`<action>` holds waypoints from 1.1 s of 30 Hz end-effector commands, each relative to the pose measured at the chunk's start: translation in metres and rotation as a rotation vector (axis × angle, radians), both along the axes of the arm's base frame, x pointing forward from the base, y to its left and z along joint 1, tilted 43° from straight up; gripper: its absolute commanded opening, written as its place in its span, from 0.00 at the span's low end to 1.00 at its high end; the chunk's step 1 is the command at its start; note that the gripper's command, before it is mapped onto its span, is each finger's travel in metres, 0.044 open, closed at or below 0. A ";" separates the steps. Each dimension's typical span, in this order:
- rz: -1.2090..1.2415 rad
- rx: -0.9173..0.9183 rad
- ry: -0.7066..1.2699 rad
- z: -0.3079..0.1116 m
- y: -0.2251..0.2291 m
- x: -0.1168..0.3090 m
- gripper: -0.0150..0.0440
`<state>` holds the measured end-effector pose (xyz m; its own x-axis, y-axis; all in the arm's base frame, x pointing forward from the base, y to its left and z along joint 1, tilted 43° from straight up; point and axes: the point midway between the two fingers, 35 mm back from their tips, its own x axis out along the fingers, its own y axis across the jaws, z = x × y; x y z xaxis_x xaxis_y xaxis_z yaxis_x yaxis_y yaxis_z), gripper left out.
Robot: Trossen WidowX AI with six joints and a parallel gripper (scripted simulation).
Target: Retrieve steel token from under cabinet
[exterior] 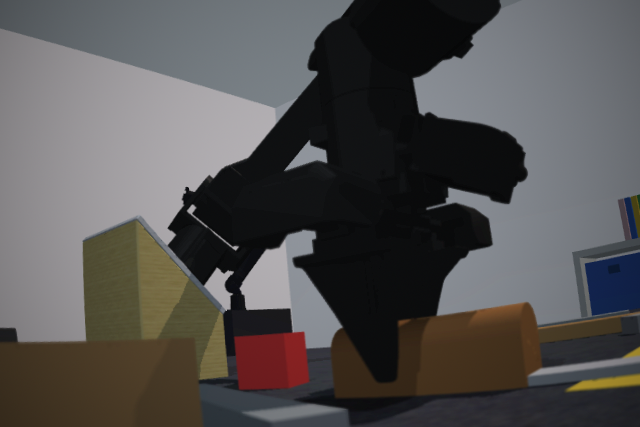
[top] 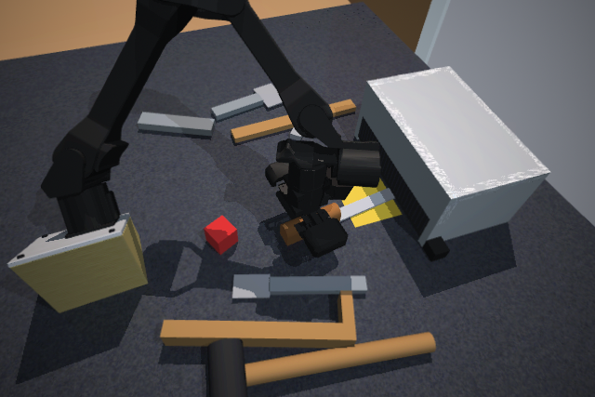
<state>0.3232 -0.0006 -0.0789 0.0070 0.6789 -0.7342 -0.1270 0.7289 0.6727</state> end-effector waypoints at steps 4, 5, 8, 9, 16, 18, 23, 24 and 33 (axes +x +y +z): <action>0.002 -0.001 0.006 -0.002 -0.001 -0.012 0.25; 0.002 -0.001 0.006 -0.002 -0.001 -0.013 0.25; 0.002 -0.001 0.006 -0.002 -0.001 -0.016 0.25; 0.002 -0.001 0.006 -0.003 -0.001 -0.018 0.25; 0.002 -0.001 0.007 -0.004 -0.002 -0.026 0.25; 0.002 -0.001 0.007 -0.004 -0.002 -0.028 0.25; 0.002 -0.001 0.007 -0.004 -0.003 -0.034 0.25; 0.002 -0.001 0.008 -0.005 -0.003 -0.036 0.25; 0.002 -0.001 0.008 -0.006 -0.005 -0.047 0.25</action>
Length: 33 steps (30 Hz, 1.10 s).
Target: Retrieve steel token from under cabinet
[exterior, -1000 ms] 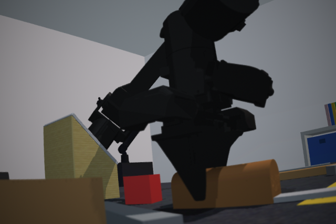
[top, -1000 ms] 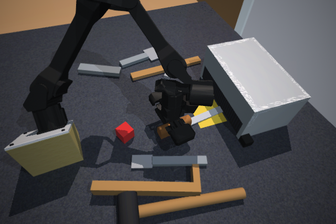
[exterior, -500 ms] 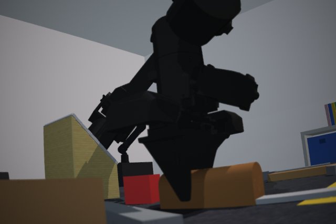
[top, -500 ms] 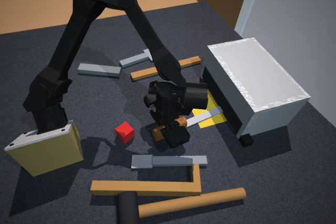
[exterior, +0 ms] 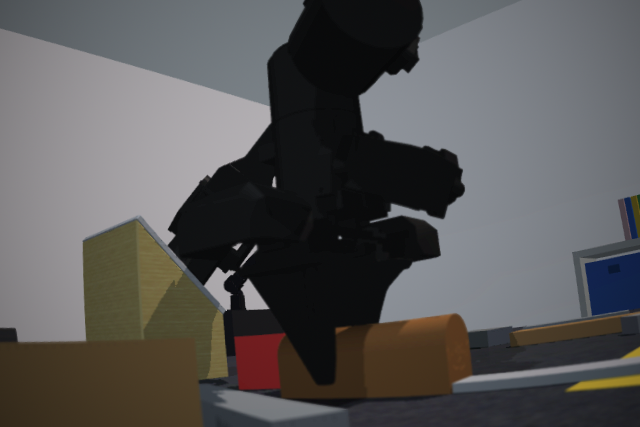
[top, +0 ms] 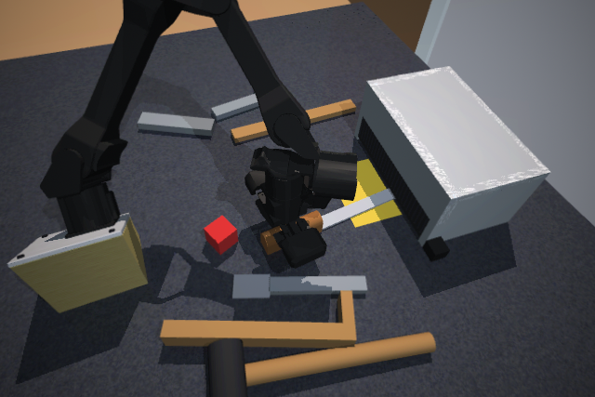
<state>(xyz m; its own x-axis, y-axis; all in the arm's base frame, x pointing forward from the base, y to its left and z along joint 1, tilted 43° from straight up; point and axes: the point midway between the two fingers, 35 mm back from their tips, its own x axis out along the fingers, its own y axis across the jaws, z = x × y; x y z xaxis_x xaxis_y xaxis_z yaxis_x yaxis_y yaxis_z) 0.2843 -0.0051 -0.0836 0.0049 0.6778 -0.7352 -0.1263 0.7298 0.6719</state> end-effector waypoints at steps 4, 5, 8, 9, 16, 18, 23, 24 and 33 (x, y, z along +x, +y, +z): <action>0.001 0.000 0.007 -0.002 -0.001 -0.013 0.25; 0.001 0.000 0.007 -0.002 -0.001 -0.014 0.25; 0.001 0.000 0.007 -0.002 -0.001 -0.018 0.25; 0.001 0.000 0.007 -0.003 -0.001 -0.020 0.25; 0.001 0.000 0.008 -0.004 -0.003 -0.029 0.25; 0.001 -0.001 0.008 -0.004 -0.003 -0.032 0.25; 0.001 -0.001 0.008 -0.005 -0.004 -0.038 0.25; 0.001 -0.001 0.008 -0.005 -0.004 -0.040 0.25; 0.001 -0.001 0.009 -0.007 -0.006 -0.052 0.25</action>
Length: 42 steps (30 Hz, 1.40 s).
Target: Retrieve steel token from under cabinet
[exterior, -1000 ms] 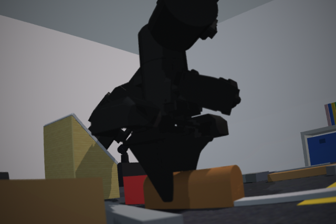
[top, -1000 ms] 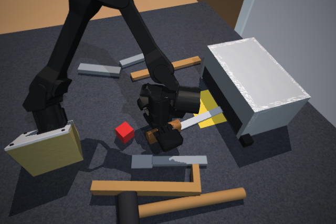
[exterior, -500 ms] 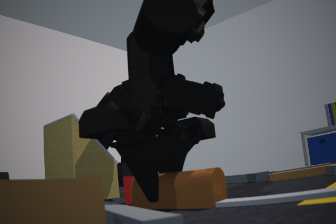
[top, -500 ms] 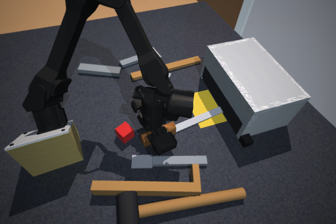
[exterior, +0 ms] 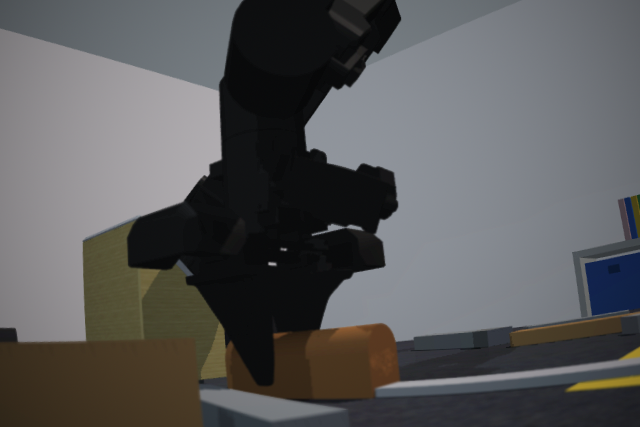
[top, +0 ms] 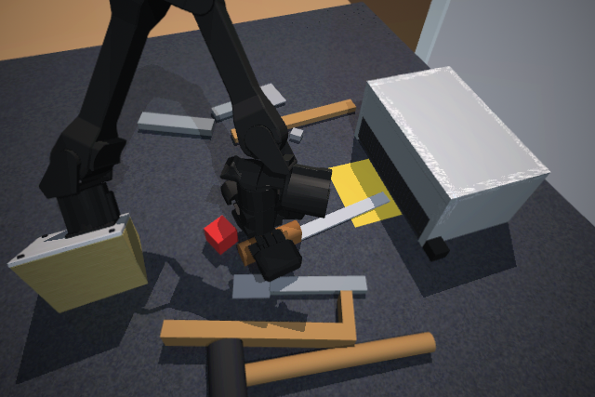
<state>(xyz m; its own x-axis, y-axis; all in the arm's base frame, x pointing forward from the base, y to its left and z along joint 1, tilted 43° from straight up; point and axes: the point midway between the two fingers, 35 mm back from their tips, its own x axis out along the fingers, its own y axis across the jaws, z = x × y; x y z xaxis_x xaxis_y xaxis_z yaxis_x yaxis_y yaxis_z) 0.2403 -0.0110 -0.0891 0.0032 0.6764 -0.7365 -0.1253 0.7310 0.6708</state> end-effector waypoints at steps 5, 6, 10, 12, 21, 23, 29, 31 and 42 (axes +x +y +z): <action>-0.001 0.000 0.000 -0.001 -0.001 -0.004 0.25; 0.001 0.000 -0.001 -0.001 -0.001 -0.004 0.25; 0.018 0.000 -0.016 0.000 -0.001 -0.004 0.25; 0.029 0.000 -0.025 0.000 -0.001 -0.004 0.25; 0.080 0.000 -0.071 0.000 -0.002 -0.004 0.25; 0.092 0.000 -0.082 0.000 -0.002 -0.004 0.25; 0.127 0.000 -0.113 0.001 -0.002 -0.004 0.25; 0.138 0.000 -0.123 0.001 -0.002 -0.004 0.25; 0.202 0.000 -0.180 0.001 -0.002 -0.004 0.25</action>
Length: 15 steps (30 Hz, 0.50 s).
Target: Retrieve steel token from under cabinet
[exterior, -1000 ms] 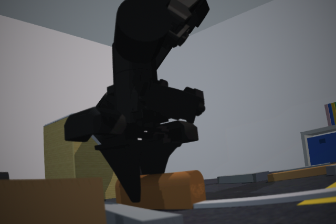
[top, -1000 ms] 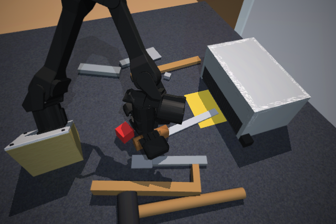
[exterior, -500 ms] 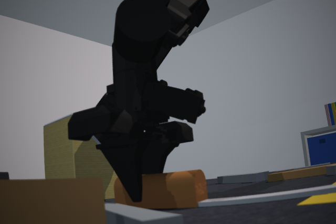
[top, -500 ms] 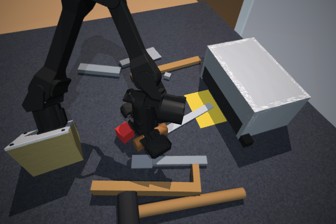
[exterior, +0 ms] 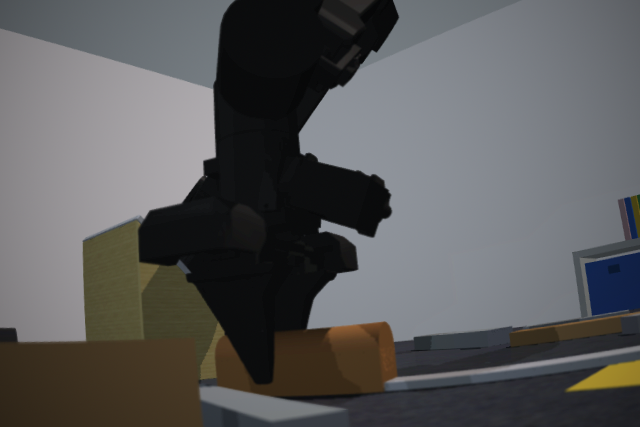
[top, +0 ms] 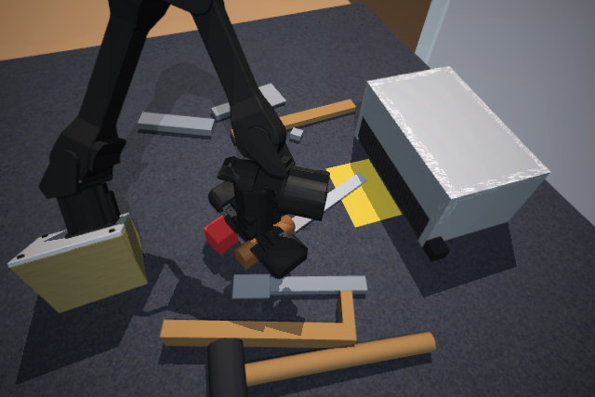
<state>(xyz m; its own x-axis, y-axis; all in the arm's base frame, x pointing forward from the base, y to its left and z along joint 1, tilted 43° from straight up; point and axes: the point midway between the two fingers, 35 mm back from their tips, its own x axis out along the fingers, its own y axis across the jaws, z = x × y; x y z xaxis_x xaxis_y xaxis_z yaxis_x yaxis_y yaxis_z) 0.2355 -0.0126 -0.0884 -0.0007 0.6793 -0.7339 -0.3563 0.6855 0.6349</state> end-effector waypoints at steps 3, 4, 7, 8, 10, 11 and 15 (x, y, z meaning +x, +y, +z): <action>0.041 -0.003 -0.037 0.001 -0.001 0.001 0.25; 0.046 -0.003 -0.042 0.001 -0.001 0.001 0.25; 0.064 -0.003 -0.058 0.001 -0.001 0.001 0.25; 0.069 -0.003 -0.063 0.001 -0.001 0.001 0.25; 0.081 -0.003 -0.074 0.001 -0.001 0.001 0.25; 0.087 -0.003 -0.079 0.001 -0.001 0.001 0.25; 0.094 -0.003 -0.086 0.002 0.000 0.002 0.25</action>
